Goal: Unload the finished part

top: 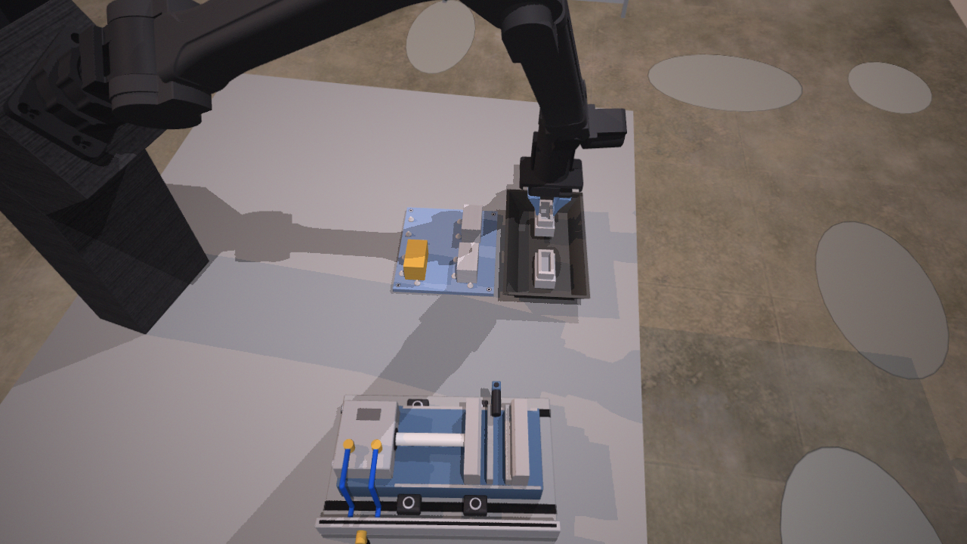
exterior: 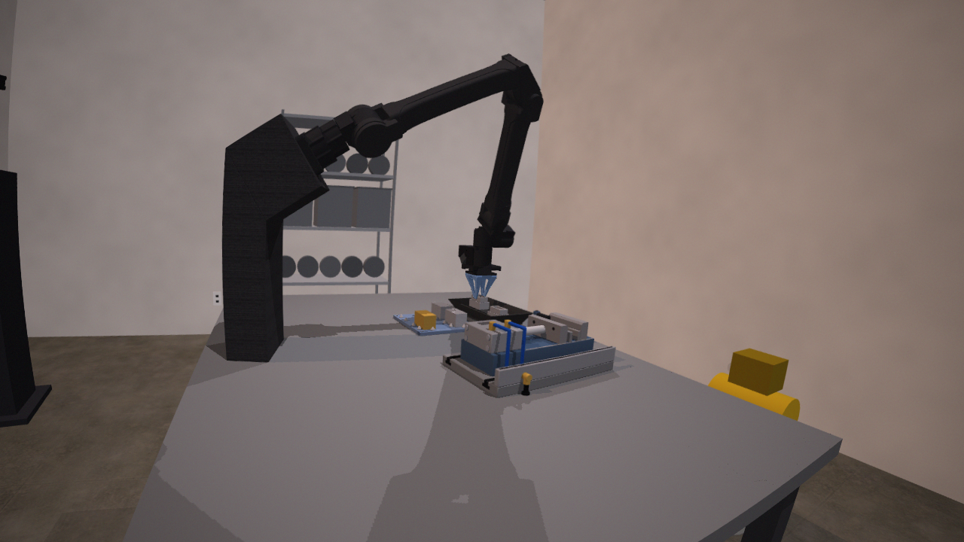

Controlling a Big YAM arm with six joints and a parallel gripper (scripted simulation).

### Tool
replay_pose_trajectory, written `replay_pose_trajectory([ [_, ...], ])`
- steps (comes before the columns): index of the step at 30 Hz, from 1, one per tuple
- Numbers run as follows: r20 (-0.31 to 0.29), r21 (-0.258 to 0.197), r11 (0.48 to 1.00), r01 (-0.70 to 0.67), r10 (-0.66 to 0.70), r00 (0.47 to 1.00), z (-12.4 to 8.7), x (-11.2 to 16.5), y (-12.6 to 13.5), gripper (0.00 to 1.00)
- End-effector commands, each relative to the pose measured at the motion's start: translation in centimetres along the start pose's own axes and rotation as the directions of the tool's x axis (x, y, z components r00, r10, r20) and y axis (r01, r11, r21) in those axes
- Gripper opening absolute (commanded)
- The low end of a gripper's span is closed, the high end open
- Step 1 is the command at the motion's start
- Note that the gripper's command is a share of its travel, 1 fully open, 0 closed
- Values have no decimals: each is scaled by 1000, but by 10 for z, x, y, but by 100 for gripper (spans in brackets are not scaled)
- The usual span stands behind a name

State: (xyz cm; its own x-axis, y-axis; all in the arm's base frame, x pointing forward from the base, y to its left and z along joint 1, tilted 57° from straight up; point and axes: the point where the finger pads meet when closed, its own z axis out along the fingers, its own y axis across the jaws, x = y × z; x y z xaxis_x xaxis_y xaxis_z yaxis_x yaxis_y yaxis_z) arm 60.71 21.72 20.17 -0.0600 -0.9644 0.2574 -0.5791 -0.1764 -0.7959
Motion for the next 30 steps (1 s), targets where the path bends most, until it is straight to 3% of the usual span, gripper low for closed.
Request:
replay_pose_trajectory([
  [1, 6, 35, 999, -15, 15, 1000, -2, 1, -19, 0],
  [21, 4, 34, 999, -16, 16, 1000, 6, 3, -20, 0],
  [22, 18, 47, 999, -16, 15, 1000, -3, -4, -24, 0],
  [25, 9, 30, 1000, -7, 7, 1000, 8, -3, -16, 0],
  [30, 4, 35, 999, -16, 16, 1000, 9, 3, -20, 0],
])
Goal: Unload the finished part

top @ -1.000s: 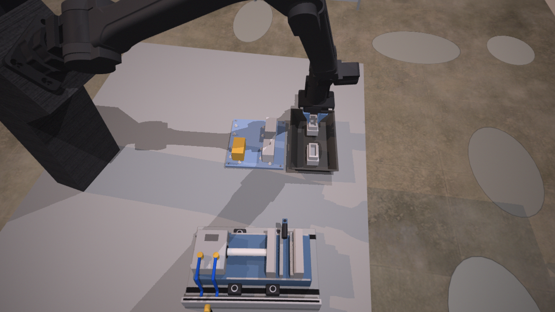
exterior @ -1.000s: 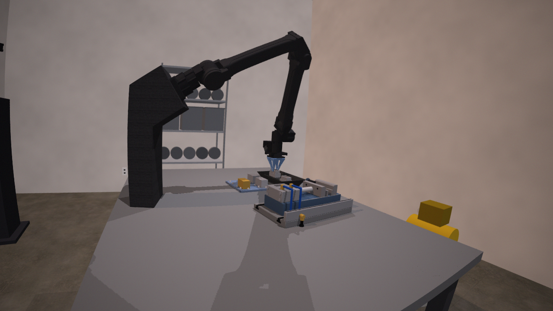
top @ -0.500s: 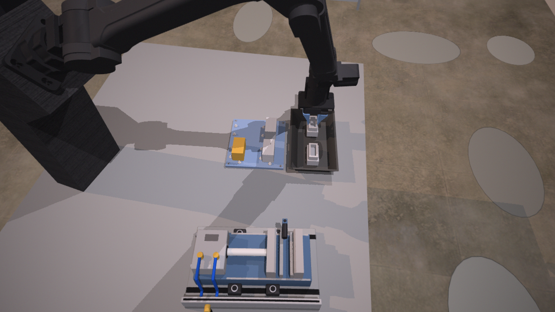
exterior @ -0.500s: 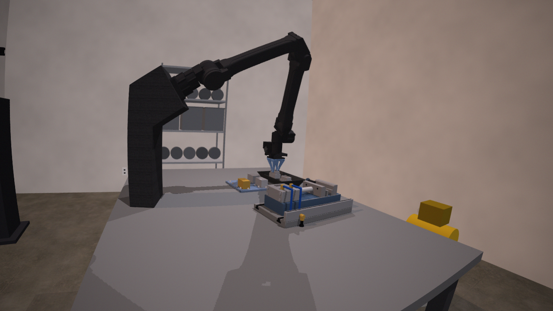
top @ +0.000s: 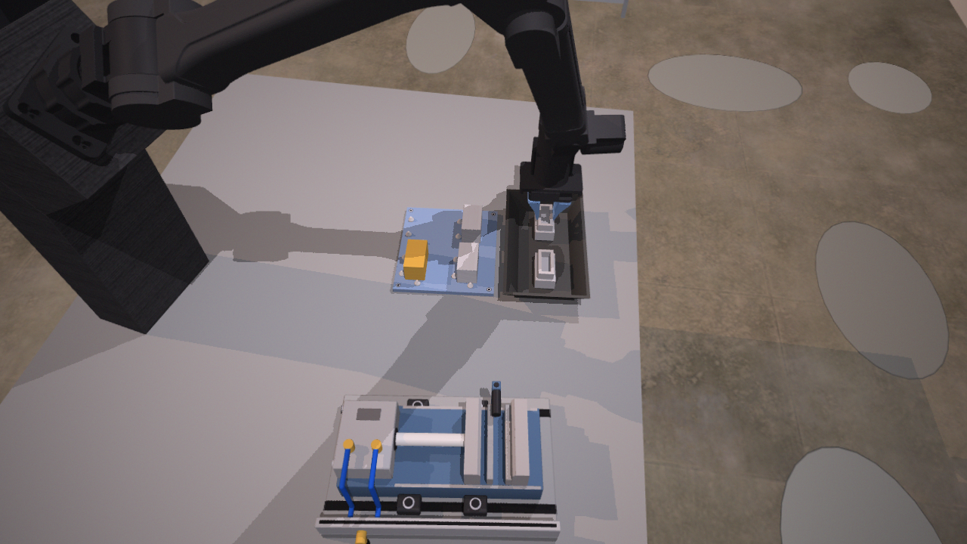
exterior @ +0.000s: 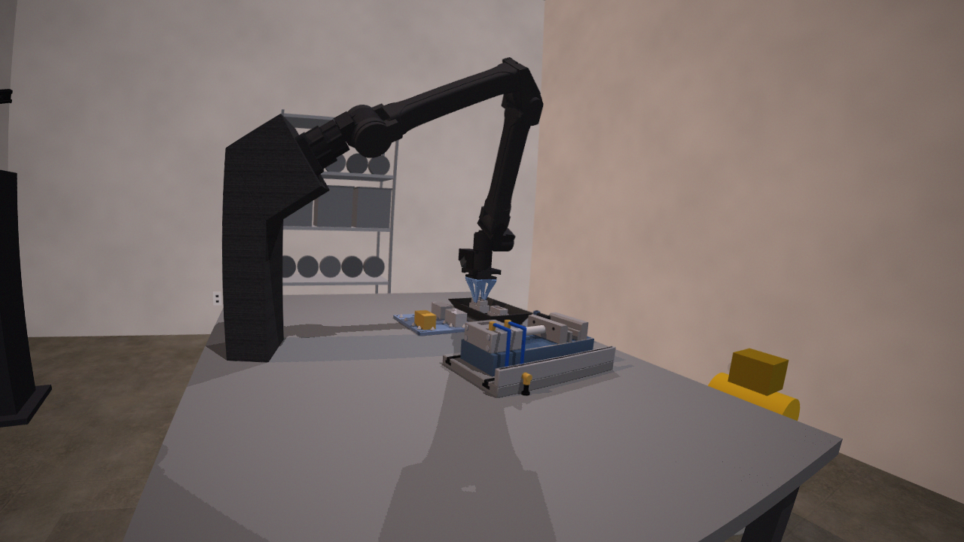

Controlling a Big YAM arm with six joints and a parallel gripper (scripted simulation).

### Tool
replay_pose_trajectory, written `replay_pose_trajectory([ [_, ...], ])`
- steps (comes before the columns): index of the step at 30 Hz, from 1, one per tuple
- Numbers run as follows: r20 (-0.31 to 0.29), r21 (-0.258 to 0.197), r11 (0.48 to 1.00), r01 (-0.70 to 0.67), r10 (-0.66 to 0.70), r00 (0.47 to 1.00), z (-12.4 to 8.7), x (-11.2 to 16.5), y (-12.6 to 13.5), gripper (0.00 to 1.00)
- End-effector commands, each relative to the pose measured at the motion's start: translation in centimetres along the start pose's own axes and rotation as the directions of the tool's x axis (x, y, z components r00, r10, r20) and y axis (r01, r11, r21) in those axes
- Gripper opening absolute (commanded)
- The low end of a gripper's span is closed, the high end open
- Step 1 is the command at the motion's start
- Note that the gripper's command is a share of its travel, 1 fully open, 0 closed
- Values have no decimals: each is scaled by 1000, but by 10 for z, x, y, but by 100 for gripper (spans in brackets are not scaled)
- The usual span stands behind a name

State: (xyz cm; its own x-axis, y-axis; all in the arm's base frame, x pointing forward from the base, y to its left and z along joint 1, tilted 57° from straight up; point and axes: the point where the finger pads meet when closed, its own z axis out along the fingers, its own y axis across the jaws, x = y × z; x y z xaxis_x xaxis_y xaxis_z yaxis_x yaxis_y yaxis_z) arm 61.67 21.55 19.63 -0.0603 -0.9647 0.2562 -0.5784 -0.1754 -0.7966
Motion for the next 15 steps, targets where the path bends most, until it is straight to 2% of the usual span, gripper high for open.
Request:
replay_pose_trajectory([
  [1, 4, 34, 999, -15, 15, 1000, -2, 3, -19, 0],
  [15, 6, 35, 999, -14, 14, 1000, -1, 2, -19, 0],
])
